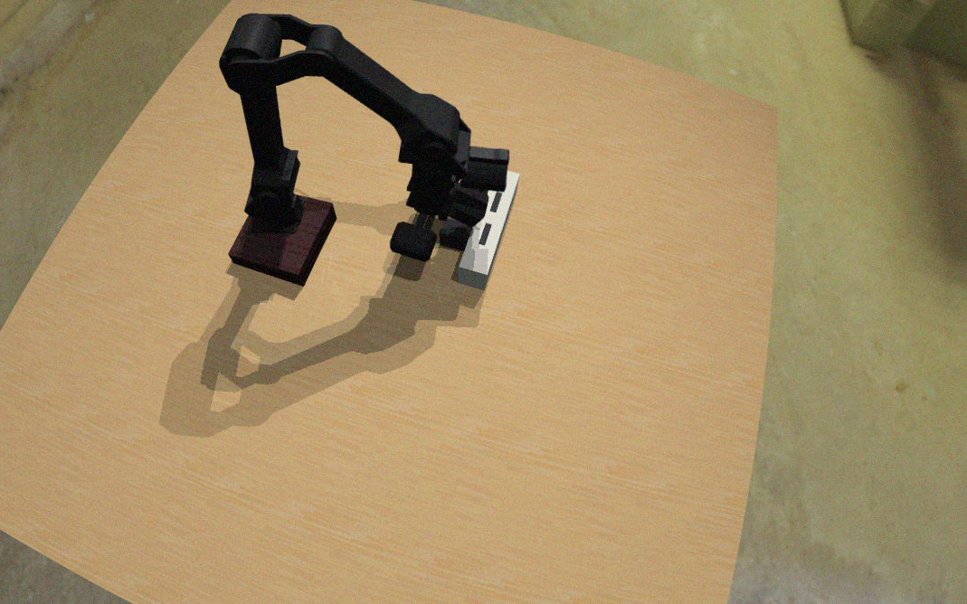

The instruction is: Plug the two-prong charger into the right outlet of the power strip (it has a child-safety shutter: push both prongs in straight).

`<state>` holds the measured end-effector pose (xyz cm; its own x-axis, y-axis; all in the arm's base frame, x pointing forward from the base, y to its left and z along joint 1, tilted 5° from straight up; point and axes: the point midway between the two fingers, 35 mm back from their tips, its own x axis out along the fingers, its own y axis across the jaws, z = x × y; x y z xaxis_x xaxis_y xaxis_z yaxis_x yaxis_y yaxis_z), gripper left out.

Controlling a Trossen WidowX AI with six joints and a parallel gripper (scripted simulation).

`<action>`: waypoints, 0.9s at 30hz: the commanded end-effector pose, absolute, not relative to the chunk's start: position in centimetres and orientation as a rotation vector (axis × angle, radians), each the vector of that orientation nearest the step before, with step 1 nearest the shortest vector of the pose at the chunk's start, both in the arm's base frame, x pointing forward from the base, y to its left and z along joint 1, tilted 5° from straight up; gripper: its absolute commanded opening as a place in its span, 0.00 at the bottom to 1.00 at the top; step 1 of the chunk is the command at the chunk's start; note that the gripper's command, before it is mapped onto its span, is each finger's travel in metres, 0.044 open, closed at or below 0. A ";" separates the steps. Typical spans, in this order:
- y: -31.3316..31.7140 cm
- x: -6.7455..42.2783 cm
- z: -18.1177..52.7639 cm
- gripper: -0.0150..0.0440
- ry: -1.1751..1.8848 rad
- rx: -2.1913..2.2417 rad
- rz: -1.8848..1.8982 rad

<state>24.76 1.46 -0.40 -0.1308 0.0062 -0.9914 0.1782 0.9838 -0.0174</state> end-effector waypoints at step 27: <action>1.4 25.7 7.4 1.00 1.091 0.084 -0.175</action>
<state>25.83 1.47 6.75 0.3962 -0.0892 -0.9138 0.1732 0.9847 -0.0210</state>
